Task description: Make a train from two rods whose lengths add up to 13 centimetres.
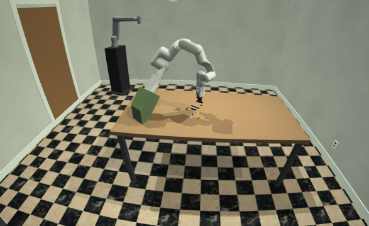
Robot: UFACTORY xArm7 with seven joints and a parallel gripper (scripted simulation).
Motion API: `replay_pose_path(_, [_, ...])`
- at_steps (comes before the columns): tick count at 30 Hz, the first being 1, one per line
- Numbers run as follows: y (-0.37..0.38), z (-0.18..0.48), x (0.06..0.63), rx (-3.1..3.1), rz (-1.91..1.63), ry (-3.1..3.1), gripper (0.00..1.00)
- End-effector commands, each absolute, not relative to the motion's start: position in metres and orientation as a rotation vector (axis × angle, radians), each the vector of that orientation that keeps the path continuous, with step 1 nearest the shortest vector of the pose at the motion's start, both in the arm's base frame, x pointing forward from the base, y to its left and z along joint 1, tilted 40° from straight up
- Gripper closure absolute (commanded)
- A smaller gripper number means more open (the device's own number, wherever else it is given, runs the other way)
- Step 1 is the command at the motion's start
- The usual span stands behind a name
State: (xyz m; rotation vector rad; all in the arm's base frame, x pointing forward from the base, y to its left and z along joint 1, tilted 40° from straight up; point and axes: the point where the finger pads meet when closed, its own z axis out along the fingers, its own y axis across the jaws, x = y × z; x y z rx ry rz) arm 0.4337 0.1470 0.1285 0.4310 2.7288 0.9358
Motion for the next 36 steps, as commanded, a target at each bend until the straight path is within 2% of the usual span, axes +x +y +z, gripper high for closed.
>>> replay_pose_path(1, [0.147,0.128,0.435,0.428,0.938,2.729,0.96])
replay_pose_path(36, [0.196,0.061,0.462,0.422,0.942,2.732,0.96])
